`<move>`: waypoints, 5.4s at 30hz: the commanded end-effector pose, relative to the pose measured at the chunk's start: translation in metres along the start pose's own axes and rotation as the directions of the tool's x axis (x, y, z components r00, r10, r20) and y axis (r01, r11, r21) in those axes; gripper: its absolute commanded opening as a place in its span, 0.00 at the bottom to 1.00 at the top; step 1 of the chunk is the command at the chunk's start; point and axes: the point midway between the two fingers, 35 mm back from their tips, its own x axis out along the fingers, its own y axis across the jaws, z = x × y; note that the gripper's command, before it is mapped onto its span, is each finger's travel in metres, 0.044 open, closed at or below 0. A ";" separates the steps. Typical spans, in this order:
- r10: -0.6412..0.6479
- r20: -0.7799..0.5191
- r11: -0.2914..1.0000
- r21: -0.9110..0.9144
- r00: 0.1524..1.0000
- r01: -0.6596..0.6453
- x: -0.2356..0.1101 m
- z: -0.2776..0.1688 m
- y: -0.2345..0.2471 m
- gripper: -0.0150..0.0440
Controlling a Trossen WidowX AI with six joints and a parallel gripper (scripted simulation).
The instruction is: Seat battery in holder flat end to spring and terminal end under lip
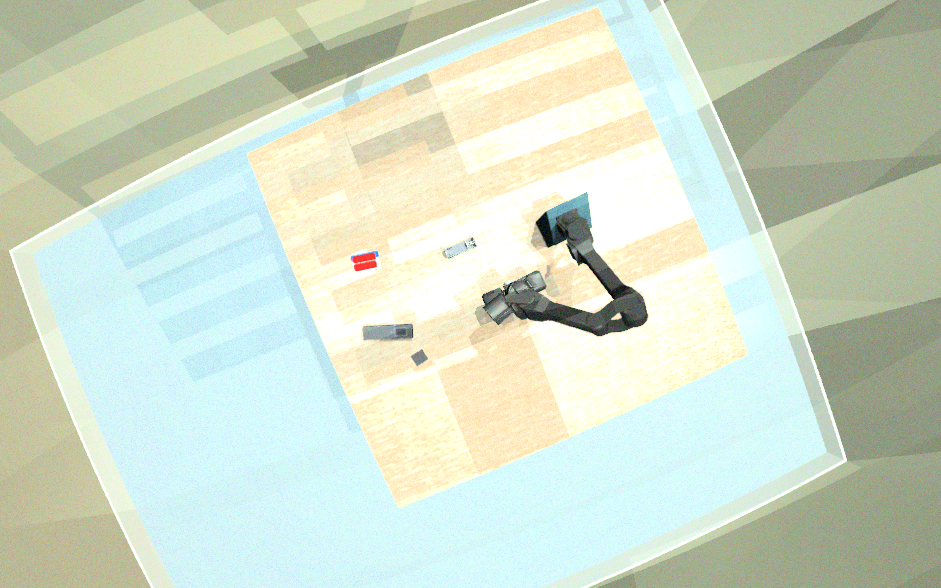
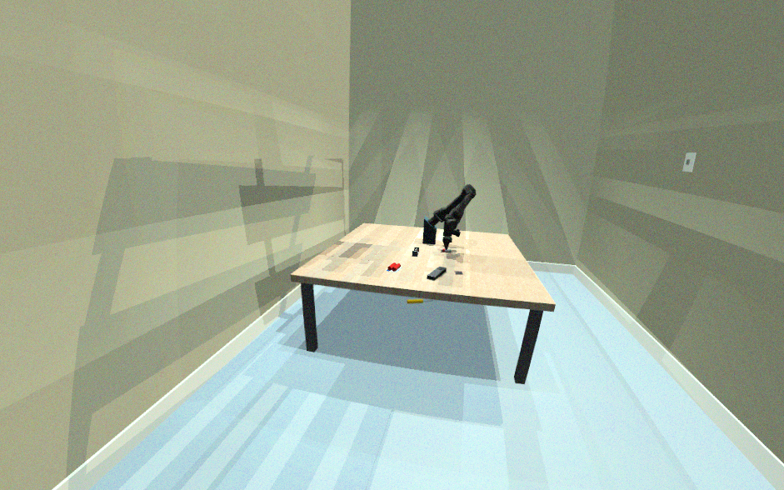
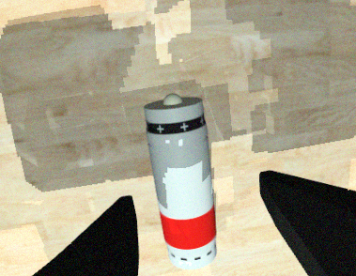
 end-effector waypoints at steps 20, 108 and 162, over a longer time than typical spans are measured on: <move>0.008 -0.002 1.000 0.008 1.000 -0.008 0.020 -0.001 0.004 0.38; -0.297 -0.094 -0.033 0.996 0.950 0.088 -0.014 -0.197 -0.097 0.38; -0.497 -0.109 -0.059 0.994 0.861 0.092 0.001 -0.194 -0.077 0.38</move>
